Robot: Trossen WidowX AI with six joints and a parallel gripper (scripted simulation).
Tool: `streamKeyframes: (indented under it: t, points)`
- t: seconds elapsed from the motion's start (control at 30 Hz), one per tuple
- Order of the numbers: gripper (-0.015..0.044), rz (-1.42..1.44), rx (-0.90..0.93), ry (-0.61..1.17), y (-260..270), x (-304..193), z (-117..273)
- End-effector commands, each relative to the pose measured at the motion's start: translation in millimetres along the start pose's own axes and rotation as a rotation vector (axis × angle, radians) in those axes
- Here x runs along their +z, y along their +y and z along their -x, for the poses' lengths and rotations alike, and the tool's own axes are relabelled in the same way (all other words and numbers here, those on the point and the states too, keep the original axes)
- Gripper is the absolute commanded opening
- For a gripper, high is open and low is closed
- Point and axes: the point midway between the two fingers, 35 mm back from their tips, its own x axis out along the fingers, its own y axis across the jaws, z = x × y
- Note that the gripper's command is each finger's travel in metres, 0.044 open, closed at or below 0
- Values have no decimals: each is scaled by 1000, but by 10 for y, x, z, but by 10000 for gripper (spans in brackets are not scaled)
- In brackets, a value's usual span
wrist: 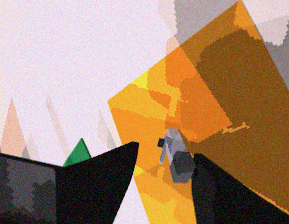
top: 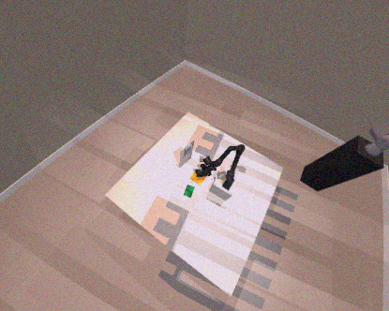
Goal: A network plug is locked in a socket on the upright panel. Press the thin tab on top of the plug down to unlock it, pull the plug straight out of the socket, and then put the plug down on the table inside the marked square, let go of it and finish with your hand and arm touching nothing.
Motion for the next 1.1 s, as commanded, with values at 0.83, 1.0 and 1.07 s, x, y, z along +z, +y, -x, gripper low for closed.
streamKeyframes:
  t: [0.83, 1.0, 1.07]
  points:
    - [156, 2, 2, -1, 15, 4, 220]
    - [156, 2, 2, -1, 30, 6, 250]
    - [156, 1, 2, 0, 49, 10, 271]
